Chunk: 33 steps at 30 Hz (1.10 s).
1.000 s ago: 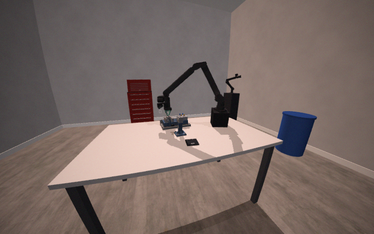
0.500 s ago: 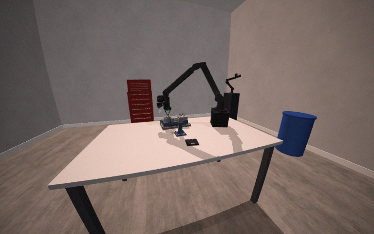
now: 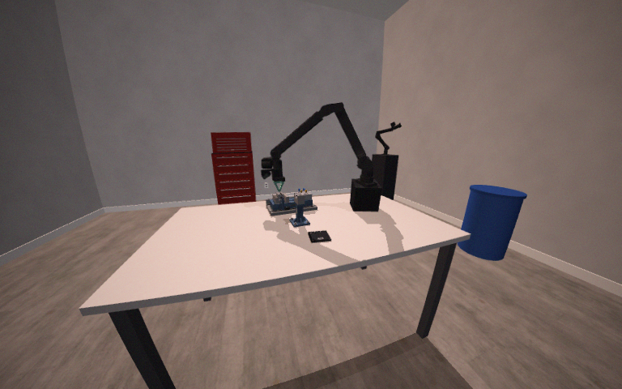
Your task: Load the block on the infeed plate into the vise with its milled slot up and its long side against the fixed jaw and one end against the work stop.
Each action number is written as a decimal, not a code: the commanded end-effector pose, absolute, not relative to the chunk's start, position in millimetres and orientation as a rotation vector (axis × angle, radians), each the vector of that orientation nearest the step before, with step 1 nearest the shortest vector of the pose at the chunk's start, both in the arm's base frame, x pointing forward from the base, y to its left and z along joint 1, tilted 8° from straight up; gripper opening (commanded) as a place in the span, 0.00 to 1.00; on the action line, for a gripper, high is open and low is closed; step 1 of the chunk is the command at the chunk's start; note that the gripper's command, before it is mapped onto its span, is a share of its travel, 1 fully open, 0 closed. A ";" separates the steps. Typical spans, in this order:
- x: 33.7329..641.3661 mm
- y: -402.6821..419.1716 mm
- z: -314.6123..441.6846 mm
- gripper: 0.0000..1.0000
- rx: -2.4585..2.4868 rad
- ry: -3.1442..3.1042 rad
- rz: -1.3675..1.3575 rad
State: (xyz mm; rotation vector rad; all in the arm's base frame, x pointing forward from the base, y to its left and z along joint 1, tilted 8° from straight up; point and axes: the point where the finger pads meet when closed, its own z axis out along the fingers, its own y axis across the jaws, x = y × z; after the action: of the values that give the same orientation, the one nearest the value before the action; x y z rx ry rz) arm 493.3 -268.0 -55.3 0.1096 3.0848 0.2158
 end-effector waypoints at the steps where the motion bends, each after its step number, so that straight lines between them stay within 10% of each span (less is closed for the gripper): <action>1: 518.4 -295.9 -12.5 0.00 0.108 3.006 0.142; 33: 512.8 -301.2 29.0 0.00 0.113 3.013 0.148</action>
State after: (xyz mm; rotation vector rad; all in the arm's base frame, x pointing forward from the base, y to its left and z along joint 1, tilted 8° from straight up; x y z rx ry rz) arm 491.9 -275.4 -3.0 0.1091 3.0804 0.2120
